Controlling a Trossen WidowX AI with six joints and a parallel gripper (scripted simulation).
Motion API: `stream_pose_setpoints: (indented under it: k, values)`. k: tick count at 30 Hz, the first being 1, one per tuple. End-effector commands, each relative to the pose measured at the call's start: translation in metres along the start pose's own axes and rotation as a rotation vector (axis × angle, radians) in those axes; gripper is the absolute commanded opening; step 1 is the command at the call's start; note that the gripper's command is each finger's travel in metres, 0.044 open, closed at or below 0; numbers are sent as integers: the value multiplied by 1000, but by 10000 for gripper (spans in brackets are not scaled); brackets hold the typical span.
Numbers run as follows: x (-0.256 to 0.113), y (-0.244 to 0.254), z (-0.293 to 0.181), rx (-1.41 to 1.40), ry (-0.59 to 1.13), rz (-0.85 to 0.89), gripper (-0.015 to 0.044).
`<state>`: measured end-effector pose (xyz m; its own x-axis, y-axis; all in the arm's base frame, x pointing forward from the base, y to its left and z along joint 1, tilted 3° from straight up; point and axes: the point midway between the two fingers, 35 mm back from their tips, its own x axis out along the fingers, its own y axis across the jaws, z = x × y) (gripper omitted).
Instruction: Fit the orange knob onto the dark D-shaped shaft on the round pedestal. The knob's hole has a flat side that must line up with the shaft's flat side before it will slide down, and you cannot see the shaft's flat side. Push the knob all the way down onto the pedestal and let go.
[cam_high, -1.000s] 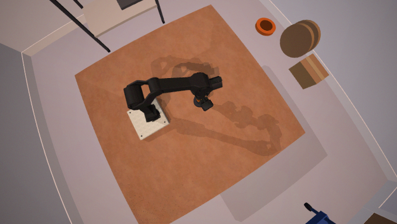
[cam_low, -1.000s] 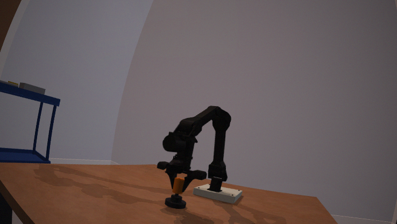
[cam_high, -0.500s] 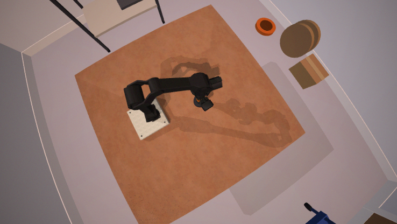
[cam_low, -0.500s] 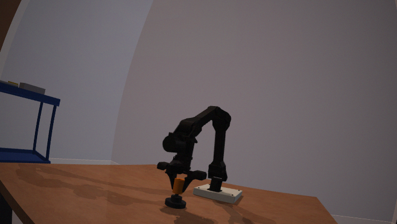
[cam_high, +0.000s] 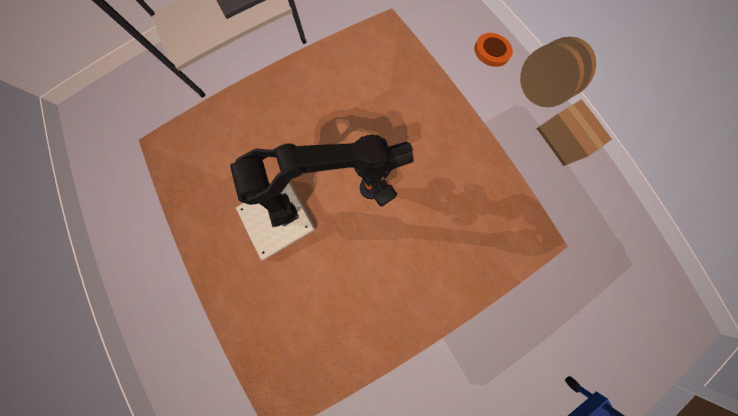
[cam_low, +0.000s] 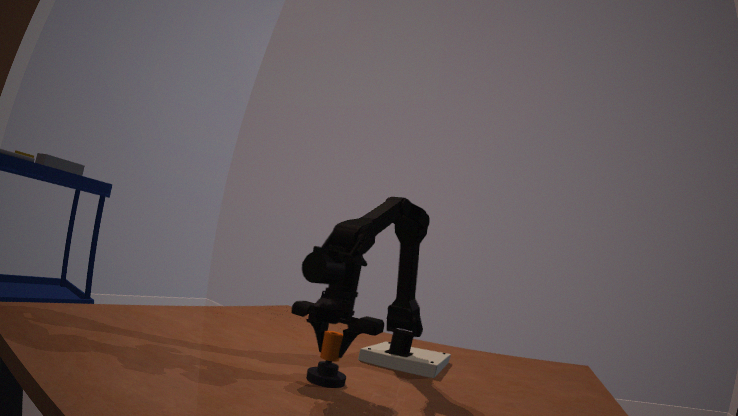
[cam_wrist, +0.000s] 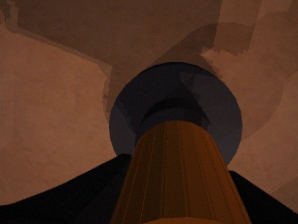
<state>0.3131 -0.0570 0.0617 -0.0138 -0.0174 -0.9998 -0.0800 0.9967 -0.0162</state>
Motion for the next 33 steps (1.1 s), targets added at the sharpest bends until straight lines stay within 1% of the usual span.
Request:
stream_pose_setpoints:
  k: [1, 8, 13, 23, 31, 33]
  values:
    - [0, -1, 0, -5, -1, -3, 0]
    - [1, -1, 0, 10, -1, -3, 0]
    - [6, -1, 0, 72, -1, -3, 0]
    - [15, -1, 0, 9, -1, -3, 0]
    - [13, 0, 0, 22, -2, 1, 0]
    - [13, 0, 0, 22, -2, 1, 53]
